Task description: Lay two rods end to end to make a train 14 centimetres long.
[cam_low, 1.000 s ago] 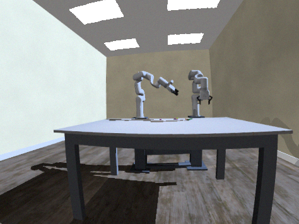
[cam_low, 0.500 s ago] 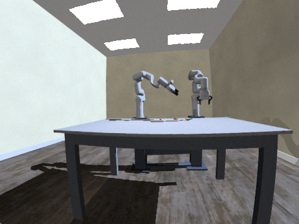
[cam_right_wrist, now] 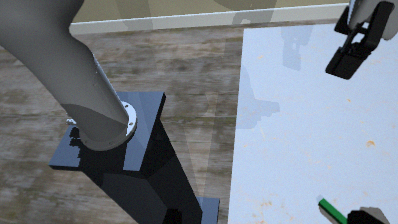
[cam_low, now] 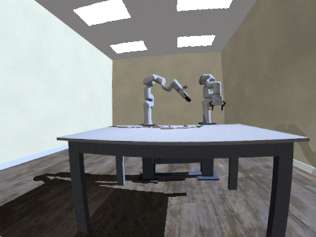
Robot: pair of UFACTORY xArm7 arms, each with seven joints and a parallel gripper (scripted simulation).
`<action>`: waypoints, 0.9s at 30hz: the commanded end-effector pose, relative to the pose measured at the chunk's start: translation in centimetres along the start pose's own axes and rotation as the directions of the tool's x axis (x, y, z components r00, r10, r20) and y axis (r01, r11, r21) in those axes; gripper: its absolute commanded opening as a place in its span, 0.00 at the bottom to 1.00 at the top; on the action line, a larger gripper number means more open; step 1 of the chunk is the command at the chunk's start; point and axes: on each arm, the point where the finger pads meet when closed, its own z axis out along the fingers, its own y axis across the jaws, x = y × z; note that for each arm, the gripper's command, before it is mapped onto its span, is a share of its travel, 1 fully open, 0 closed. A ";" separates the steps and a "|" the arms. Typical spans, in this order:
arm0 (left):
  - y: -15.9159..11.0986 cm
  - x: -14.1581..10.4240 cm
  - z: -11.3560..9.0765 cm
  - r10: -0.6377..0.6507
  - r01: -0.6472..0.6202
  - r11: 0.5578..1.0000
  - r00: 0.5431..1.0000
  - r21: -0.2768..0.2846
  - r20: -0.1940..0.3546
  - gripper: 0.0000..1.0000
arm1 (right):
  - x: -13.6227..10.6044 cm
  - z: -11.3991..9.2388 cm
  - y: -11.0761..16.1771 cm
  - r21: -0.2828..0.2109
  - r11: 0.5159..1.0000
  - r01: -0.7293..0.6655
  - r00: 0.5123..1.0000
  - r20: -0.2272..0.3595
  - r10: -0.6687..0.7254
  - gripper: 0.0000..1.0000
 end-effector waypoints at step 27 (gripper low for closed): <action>11.3 6.1 -0.5 0.260 -0.263 0.964 0.963 0.032 0.075 1.00 | -7.8 -0.3 10.7 0.281 0.787 0.549 0.547 0.592 -0.592 1.00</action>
